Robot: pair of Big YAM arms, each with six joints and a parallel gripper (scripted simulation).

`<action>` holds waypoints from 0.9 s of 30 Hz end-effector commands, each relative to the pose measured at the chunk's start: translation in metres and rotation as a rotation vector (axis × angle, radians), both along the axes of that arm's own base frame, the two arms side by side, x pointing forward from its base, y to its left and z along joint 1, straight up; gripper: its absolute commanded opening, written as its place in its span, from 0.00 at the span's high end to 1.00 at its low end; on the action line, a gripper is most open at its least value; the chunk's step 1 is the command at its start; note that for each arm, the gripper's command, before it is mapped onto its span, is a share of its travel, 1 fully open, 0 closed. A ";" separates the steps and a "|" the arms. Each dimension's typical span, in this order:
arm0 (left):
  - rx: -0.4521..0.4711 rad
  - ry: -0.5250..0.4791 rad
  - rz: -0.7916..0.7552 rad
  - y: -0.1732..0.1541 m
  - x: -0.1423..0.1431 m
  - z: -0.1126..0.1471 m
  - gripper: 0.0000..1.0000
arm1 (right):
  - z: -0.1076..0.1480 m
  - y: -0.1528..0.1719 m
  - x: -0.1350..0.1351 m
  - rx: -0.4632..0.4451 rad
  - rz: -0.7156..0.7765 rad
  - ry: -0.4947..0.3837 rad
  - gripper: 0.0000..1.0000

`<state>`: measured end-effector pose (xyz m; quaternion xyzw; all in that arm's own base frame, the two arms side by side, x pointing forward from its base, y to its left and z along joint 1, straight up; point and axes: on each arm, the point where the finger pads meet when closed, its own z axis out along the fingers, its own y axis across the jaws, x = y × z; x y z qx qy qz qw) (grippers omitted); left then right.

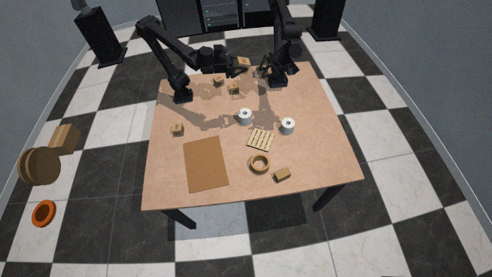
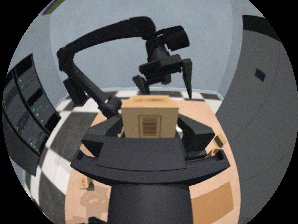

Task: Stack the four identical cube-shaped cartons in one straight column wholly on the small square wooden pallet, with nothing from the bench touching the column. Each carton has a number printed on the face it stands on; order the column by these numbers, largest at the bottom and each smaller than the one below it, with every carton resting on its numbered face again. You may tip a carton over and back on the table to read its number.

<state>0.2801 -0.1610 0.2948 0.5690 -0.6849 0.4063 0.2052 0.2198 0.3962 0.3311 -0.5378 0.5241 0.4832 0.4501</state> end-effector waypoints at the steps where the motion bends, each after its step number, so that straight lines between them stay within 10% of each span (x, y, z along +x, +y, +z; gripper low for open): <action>1: 0.050 -0.248 -0.073 0.005 0.034 0.029 0.00 | 0.025 0.005 0.006 0.032 -0.002 -0.025 0.50; 27: 0.691 -1.174 -0.239 0.064 0.162 0.081 0.00 | 0.024 0.008 -0.002 0.043 0.007 -0.023 0.50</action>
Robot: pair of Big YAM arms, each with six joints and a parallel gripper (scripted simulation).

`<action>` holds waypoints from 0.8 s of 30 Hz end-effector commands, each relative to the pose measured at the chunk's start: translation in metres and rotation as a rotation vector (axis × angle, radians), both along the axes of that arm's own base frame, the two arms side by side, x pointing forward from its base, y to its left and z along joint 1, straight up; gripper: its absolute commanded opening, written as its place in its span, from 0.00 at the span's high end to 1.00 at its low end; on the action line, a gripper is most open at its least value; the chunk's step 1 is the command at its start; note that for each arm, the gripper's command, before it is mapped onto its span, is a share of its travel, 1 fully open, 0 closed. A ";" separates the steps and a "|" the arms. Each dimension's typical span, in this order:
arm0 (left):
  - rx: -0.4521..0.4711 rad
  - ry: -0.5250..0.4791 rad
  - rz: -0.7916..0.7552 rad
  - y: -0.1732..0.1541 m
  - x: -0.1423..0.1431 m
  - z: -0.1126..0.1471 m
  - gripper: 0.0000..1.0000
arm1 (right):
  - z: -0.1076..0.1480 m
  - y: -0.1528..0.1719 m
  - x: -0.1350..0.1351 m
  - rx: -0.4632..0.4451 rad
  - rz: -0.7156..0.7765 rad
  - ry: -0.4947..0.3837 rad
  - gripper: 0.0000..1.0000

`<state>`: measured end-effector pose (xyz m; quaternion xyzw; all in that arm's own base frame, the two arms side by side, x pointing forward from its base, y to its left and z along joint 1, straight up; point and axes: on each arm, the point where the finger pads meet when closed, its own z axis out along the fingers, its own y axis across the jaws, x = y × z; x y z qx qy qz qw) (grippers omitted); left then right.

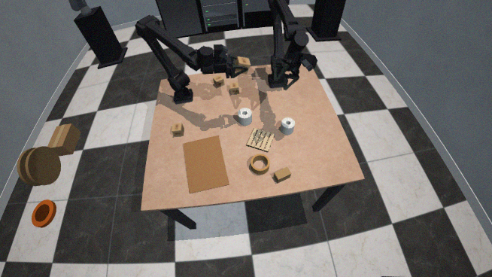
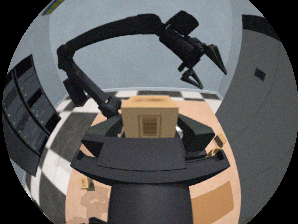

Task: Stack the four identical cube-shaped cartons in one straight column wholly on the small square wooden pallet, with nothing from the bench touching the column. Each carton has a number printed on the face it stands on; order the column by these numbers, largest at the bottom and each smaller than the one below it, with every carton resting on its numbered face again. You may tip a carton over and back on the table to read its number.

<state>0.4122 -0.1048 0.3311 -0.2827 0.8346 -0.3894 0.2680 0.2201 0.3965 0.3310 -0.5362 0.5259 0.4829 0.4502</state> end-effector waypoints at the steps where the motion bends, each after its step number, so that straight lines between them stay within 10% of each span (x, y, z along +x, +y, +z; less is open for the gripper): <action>1: 0.132 -0.227 -0.054 0.011 0.034 0.048 0.00 | 0.023 0.008 -0.004 0.045 0.011 -0.027 0.50; 5: 0.196 -0.295 -0.053 0.017 0.043 0.056 0.00 | 0.023 0.006 -0.011 0.054 0.012 -0.035 0.50; 24: 0.887 -0.824 0.059 0.084 0.103 0.149 0.00 | -0.132 0.007 -0.143 0.022 0.033 0.005 0.50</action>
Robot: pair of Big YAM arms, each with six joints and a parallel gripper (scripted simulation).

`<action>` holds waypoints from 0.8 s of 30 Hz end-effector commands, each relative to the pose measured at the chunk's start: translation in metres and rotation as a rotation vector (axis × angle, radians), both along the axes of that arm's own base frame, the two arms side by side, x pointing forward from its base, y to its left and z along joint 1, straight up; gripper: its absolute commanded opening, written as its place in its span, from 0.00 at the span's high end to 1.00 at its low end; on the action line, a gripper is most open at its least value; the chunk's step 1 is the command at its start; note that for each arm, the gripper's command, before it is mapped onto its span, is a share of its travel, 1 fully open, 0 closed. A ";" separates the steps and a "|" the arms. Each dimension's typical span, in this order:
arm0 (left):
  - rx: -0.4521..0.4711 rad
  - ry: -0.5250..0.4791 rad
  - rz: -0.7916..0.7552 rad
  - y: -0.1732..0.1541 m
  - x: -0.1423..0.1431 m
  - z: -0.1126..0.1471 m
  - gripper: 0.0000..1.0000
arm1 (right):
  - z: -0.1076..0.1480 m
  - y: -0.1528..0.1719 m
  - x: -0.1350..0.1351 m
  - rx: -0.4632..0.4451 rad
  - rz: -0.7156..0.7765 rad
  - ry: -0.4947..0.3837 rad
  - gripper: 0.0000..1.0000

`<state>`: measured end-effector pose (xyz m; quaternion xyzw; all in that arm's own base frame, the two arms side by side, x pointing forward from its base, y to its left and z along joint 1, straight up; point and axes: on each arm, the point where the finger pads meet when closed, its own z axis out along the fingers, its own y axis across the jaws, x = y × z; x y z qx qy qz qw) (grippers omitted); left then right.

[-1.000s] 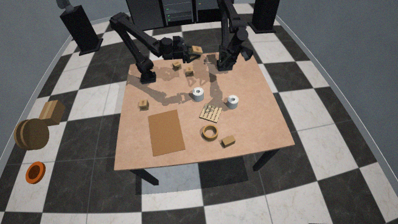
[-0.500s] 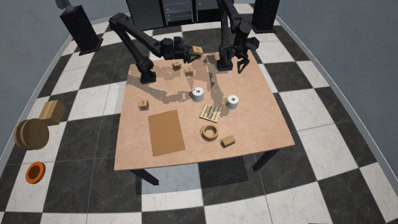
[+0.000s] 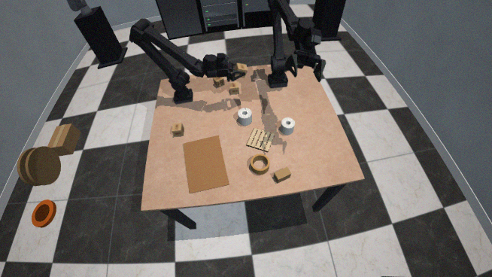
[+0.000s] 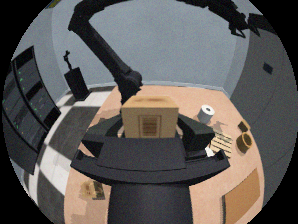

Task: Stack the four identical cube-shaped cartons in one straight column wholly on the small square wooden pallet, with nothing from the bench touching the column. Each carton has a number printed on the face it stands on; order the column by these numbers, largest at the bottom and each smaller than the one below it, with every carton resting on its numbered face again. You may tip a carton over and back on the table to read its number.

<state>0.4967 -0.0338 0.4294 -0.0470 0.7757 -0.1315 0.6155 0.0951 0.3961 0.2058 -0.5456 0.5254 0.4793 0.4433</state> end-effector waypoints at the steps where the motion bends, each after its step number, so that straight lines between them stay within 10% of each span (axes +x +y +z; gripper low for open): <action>1: 0.188 -0.173 0.025 0.017 0.020 0.058 0.00 | -0.017 0.007 -0.028 0.041 0.018 0.011 0.50; 11: 0.260 -0.268 0.136 0.039 0.026 0.084 0.00 | -0.076 0.004 -0.084 0.032 0.006 0.003 0.50; 24: 0.253 -0.267 0.138 0.039 0.026 0.084 0.00 | -0.091 0.019 -0.104 0.024 -0.002 0.003 0.50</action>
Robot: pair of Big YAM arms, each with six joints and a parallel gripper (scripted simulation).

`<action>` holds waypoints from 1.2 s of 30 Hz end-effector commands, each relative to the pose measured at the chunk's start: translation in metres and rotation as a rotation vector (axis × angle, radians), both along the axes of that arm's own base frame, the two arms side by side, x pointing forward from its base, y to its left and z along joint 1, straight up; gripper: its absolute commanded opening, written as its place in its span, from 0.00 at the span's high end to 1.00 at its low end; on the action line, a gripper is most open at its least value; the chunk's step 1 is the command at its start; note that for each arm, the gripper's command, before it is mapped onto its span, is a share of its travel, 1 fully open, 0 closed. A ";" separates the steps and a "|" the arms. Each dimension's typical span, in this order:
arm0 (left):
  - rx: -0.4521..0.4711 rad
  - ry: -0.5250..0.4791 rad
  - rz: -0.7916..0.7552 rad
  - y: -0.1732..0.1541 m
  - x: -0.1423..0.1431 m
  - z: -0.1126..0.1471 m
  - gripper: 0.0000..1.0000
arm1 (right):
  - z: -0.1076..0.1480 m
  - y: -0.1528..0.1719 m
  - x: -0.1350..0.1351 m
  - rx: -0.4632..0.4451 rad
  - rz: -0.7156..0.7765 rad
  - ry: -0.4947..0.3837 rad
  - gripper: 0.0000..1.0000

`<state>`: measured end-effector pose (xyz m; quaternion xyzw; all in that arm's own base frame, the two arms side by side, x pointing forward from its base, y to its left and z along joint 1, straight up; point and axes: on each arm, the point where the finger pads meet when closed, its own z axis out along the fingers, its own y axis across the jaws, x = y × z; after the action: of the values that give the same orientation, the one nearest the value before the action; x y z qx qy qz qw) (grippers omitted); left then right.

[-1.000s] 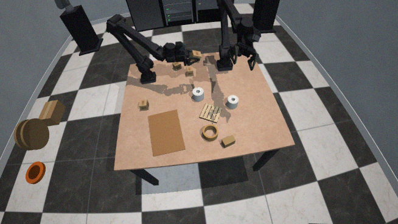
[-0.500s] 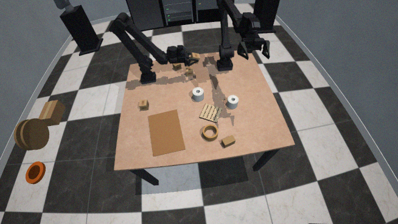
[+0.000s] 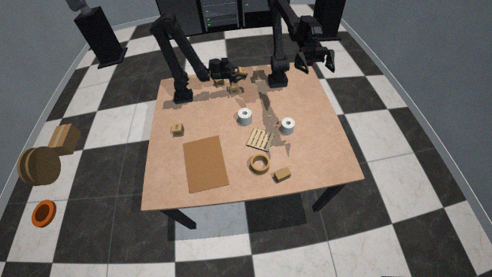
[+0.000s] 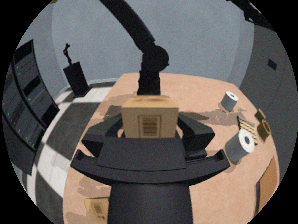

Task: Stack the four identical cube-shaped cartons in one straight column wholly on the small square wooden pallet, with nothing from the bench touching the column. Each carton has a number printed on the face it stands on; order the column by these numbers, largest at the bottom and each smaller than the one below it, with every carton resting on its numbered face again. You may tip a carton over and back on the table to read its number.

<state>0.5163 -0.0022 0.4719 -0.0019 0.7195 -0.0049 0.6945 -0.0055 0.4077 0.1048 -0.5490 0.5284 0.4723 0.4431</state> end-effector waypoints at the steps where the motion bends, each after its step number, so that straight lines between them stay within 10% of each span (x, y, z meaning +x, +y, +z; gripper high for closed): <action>1: 0.010 -0.077 0.017 0.008 0.007 0.042 0.00 | 0.019 0.009 0.001 0.061 -0.006 0.010 0.50; 11: 0.010 -0.046 0.004 0.002 0.002 0.026 0.00 | 0.012 0.010 0.005 -0.094 0.004 -0.030 0.50; 36: 0.010 -0.046 0.004 0.002 0.002 0.026 0.00 | 0.011 0.004 -0.004 -1.069 0.152 -0.149 0.50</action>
<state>0.5163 -0.0022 0.4719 -0.0018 0.7195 -0.0049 0.6945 -0.0052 0.3906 0.0955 -0.7485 0.6368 0.1444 0.1155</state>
